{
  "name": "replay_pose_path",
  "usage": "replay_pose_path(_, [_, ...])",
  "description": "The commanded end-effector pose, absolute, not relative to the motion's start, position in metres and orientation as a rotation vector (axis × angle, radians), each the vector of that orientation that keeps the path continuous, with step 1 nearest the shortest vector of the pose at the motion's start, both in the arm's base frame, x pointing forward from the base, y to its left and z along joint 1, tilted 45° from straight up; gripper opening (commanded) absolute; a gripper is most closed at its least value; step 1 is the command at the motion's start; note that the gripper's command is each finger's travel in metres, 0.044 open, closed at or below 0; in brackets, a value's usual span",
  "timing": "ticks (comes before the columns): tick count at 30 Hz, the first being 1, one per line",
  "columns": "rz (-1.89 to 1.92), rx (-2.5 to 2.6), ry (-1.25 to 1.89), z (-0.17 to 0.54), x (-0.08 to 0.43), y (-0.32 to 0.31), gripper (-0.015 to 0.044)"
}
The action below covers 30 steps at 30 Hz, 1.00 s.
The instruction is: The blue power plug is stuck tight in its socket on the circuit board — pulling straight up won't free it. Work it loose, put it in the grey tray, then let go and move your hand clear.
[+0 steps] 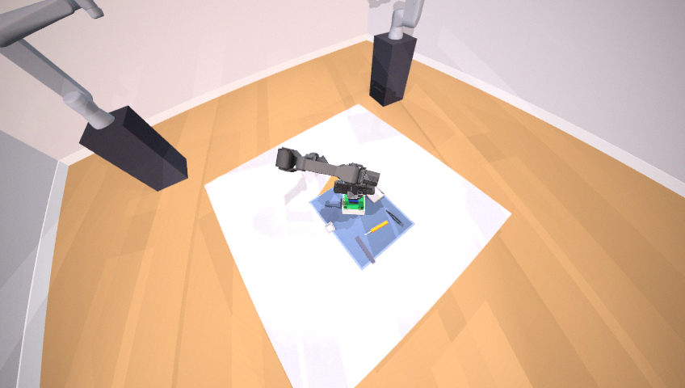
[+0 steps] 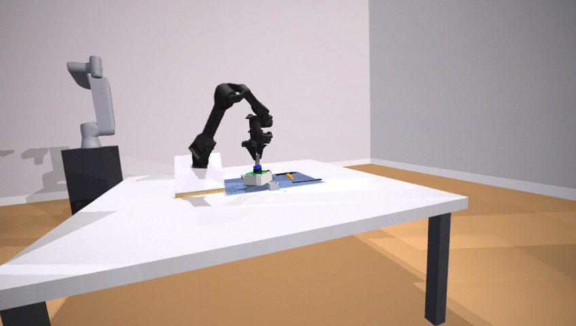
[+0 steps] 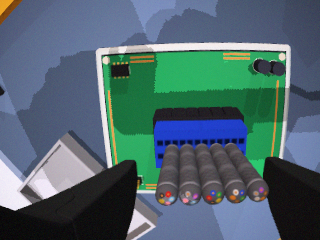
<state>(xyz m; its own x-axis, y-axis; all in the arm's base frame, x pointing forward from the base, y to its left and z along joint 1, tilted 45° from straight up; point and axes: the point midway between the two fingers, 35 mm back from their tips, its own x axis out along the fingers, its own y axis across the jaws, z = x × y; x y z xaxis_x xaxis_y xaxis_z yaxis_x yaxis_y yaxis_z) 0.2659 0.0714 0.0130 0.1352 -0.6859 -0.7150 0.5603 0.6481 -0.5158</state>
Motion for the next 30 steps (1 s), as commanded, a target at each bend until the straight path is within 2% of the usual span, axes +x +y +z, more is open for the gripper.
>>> replay_pose_path(1, [-0.908,-0.144,1.114,0.0079,0.2667,0.065,0.0249])
replay_pose_path(7, [-0.908,-0.145,1.114,0.0058,0.2671,0.063,0.0249])
replay_pose_path(16, [-0.908,-0.145,1.114,0.0058,0.2671,0.063,0.0013])
replay_pose_path(17, [-0.908,-0.145,1.114,0.0058,0.2671,0.063,0.0])
replay_pose_path(30, [-0.908,-0.145,1.114,0.0108,0.2661,0.0679,0.0])
